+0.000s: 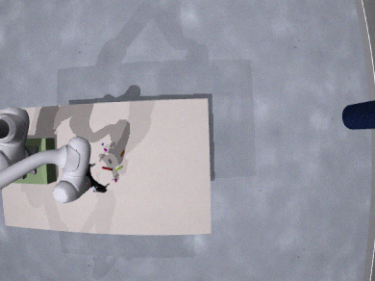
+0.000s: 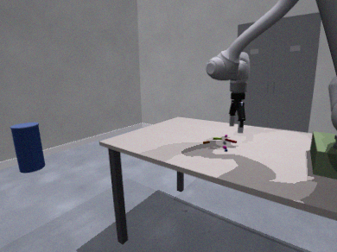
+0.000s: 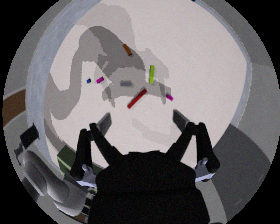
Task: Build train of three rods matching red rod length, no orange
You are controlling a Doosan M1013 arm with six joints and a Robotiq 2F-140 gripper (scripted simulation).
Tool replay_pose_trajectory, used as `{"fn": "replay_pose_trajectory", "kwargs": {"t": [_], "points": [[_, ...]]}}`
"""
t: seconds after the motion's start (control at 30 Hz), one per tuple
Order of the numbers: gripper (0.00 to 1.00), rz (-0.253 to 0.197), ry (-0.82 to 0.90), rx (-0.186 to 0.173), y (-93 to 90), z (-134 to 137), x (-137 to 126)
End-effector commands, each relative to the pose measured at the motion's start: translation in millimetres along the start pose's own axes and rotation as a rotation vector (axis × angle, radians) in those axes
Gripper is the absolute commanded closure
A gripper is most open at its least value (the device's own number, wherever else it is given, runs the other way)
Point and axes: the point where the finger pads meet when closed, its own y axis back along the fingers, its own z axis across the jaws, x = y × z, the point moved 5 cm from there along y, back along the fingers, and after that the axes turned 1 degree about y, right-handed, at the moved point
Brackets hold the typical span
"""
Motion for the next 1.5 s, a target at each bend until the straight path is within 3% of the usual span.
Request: {"fn": "replay_pose_trajectory", "kwargs": {"t": [0.0, 1.3, 1.47], "points": [[0.0, -0.008, -0.167, -0.007, 0.1, -0.2, 0.5], [0.0, -0.003, -1.337, -0.01, 0.3, 0.9, 1.1], [0.0, -0.002, -1.391, -0.01, 0.3, 1.0, 1.1]]}}
